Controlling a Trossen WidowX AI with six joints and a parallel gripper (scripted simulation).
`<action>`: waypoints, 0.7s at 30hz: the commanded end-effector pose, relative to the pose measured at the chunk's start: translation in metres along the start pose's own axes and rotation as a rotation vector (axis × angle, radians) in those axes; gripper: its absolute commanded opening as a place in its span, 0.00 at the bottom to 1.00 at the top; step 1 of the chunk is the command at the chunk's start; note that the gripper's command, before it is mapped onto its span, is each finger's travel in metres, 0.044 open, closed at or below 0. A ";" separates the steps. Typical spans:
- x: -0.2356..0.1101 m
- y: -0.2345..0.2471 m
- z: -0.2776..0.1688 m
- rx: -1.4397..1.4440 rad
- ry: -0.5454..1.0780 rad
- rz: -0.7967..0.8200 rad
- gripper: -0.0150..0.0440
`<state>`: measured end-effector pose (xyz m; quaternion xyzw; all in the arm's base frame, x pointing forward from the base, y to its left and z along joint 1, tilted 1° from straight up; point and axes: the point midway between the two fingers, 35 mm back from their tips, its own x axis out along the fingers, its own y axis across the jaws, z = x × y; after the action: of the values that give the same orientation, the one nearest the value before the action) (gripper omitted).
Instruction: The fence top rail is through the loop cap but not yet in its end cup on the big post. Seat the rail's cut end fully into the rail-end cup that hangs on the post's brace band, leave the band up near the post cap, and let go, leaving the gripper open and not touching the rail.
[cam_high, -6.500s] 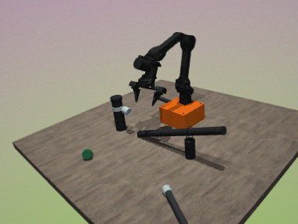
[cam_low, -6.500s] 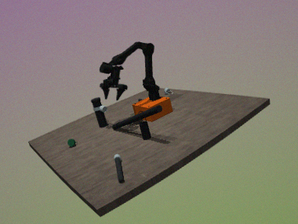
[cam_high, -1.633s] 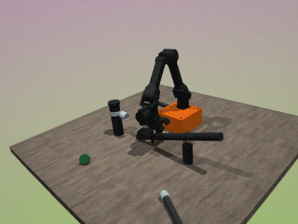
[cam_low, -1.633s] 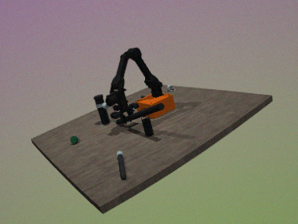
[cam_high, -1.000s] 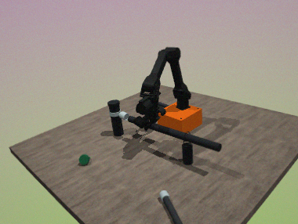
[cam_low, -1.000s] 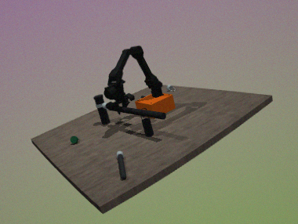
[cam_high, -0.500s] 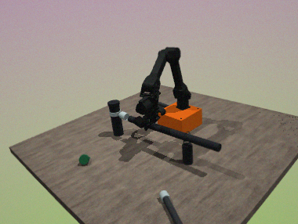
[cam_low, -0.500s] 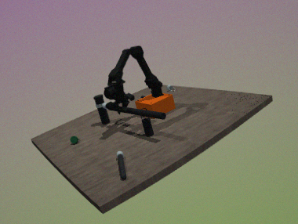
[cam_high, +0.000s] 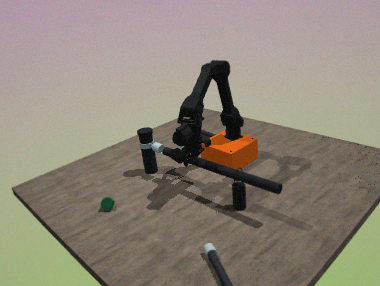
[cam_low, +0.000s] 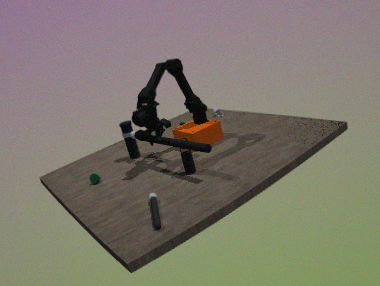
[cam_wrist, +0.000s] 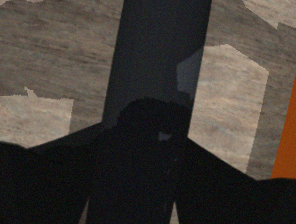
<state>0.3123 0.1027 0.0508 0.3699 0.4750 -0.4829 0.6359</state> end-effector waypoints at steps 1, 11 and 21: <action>-0.004 0.005 0.005 0.003 -0.006 0.010 0.25; -0.007 0.007 0.009 0.004 -0.006 0.010 0.25; -0.003 0.004 0.016 -0.002 -0.003 0.004 0.25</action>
<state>0.3171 0.0980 0.0555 0.3669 0.4804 -0.4800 0.6358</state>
